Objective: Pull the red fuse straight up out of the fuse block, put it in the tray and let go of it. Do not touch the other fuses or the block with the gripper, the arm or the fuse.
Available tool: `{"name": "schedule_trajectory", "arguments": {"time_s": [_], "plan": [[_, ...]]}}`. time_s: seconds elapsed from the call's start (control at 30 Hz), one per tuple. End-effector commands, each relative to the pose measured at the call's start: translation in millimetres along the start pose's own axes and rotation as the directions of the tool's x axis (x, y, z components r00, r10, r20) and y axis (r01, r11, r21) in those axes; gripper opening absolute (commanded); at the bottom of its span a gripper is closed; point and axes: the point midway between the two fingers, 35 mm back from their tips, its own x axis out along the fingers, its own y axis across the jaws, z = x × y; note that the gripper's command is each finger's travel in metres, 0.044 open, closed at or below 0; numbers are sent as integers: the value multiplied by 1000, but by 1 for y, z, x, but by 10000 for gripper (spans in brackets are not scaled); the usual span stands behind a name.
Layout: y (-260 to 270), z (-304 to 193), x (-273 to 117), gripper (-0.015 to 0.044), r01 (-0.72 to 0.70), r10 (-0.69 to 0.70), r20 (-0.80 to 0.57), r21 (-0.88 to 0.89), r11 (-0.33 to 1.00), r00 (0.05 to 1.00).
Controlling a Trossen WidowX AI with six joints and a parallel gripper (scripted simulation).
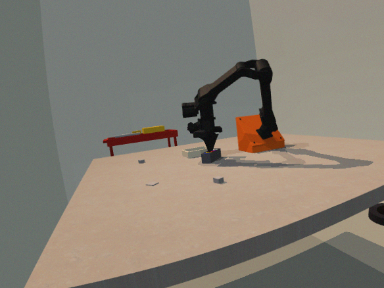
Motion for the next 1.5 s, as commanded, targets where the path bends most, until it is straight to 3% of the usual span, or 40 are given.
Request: {"name": "schedule_trajectory", "arguments": {"time_s": [0.0,0.47,0.83,1.47], "plan": [[-1,-2,5,74,0,1,-11,7,1000,1000],[-1,-2,5,74,0,1,-11,7,1000,1000],[-1,-2,4,1,4,-3,-7,3,1000,1000],[-1,-1,-4,0,3,-3,-7,4,1000,1000]]}}
